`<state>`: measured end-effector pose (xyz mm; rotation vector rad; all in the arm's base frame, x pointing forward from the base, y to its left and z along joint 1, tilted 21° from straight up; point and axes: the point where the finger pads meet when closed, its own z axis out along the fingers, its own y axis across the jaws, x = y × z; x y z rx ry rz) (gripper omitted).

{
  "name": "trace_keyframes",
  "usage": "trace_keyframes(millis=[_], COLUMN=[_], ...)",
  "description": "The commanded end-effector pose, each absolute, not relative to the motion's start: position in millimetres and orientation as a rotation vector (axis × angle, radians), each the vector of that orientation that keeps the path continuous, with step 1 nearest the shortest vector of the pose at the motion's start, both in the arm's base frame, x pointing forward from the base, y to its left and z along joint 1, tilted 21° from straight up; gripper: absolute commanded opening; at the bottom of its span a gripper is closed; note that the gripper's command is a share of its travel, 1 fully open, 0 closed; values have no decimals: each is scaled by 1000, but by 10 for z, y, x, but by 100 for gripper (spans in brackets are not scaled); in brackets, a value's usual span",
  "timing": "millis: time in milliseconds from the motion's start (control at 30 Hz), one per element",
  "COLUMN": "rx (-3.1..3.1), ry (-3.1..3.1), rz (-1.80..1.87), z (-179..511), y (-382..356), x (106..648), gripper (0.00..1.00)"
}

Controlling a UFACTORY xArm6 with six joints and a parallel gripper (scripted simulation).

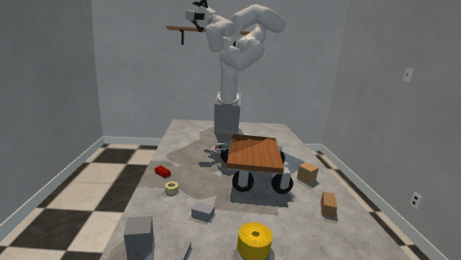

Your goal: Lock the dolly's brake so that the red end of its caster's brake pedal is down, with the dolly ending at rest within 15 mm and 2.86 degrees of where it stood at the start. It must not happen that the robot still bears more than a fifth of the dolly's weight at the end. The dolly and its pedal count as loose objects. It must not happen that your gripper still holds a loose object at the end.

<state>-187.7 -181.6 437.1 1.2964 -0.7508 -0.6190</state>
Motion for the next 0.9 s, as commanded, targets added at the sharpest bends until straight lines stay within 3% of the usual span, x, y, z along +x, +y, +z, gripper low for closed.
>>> trace_keyframes(millis=[0,533,567,867], rx=[1295,1295,1295,1582], ry=[-752,-752,-752,-666], rz=[-618,-618,-618,-570], z=[4378,4378,4378,4025], y=[-1815,-1815,-1816,-2262], x=[-1877,-1877,-1877,-1575], gripper=[100,100,0,0])
